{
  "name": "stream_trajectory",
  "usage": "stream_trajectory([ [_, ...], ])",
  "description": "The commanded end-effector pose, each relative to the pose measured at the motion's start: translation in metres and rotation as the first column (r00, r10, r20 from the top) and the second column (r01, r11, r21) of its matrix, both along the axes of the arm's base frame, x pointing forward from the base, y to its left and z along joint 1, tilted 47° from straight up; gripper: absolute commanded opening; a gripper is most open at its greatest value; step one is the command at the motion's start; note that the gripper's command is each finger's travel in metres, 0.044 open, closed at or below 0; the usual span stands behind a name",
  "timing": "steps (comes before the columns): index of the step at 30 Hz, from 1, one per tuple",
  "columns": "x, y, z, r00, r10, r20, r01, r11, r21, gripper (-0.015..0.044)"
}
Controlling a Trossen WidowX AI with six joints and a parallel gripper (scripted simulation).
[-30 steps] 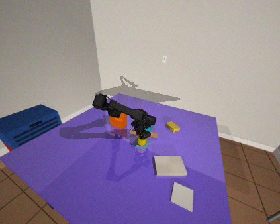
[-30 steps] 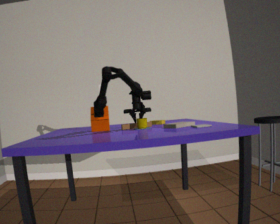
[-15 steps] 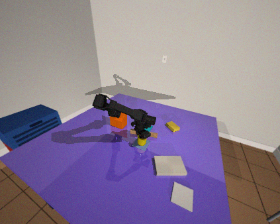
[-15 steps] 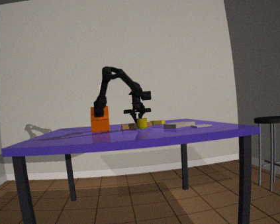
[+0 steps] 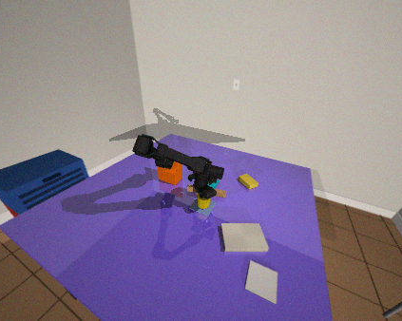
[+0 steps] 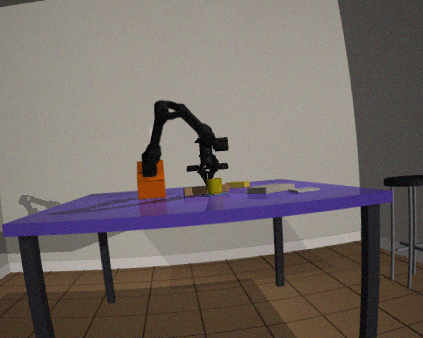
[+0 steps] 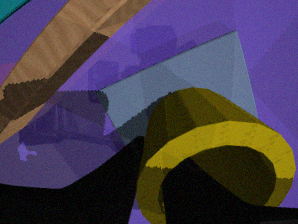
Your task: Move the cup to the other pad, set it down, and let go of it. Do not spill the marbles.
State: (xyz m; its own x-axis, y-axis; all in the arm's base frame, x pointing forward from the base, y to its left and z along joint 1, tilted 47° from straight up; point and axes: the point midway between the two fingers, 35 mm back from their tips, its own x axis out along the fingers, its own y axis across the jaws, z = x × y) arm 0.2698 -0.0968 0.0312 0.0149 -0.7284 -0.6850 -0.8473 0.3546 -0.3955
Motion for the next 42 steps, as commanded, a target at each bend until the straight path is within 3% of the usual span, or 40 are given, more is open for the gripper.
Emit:
stream_trajectory([
  [1,0.0,0.001,0.001,1.0,0.0,0.0,0.0,1.0,0.0,0.0],
  [21,0.0,0.047,0.039,1.0,0.002,-0.008,-0.002,1.0,-0.003,0.0],
  [42,0.0,0.048,0.035,1.0,0.007,-0.012,-0.007,1.0,-0.008,0.0],
])
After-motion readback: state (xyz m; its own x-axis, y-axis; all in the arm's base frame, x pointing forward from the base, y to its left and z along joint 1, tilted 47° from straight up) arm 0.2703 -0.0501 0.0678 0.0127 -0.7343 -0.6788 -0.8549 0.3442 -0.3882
